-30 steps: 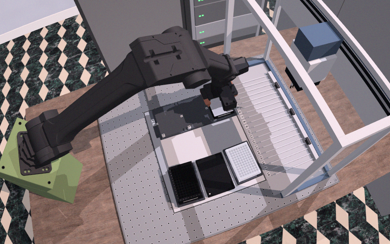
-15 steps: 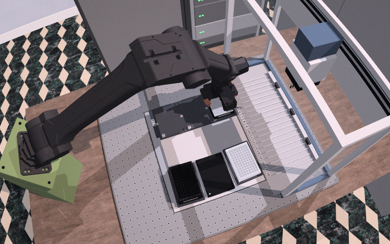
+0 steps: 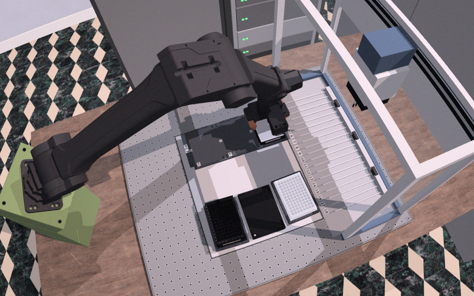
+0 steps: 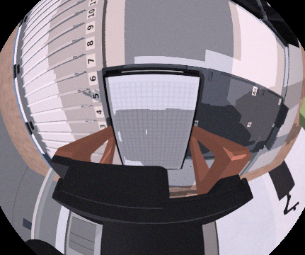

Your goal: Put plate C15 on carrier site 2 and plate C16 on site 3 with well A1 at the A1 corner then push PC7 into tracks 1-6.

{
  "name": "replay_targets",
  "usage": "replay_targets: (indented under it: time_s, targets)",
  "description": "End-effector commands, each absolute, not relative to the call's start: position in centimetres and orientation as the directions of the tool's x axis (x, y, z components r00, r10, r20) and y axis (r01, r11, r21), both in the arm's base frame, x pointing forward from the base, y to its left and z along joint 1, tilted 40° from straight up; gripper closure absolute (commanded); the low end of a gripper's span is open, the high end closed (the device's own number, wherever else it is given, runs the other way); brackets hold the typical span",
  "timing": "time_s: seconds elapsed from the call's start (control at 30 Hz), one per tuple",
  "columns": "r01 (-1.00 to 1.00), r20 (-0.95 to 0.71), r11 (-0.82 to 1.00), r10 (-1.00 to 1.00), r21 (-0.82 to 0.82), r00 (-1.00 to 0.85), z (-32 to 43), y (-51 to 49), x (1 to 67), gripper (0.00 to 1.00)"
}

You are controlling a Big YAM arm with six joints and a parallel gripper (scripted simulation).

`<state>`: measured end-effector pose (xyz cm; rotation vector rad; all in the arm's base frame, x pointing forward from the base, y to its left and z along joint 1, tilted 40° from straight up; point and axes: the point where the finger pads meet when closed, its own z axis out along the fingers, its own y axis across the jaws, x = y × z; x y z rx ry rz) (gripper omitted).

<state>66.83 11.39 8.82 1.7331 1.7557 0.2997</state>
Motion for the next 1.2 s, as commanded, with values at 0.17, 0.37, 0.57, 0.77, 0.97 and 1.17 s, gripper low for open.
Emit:
replay_targets:
  time_s: [0.17, 0.37, 0.57, 0.77, 0.97, 1.17]
  targets:
    - [0.802, -0.279, 0.112, 0.958, 0.587, 0.070, 9.3, 11.8, 66.9, 1.00]
    - [0.805, -0.281, 0.110, 0.957, 0.583, 0.072, 8.7, 11.5, 66.9, 1.00]
    - [0.806, -0.281, 0.108, 0.957, 0.582, 0.074, 8.6, 11.3, 66.9, 1.00]
    - [0.794, -0.275, 0.108, 0.958, 0.598, 0.076, 9.5, 11.6, 67.4, 1.00]
    - [0.794, -0.274, 0.105, 0.958, 0.598, 0.079, 9.4, 11.5, 67.7, 1.00]
    - [0.792, -0.273, 0.105, 0.959, 0.602, 0.081, 9.4, 11.5, 68.2, 1.00]
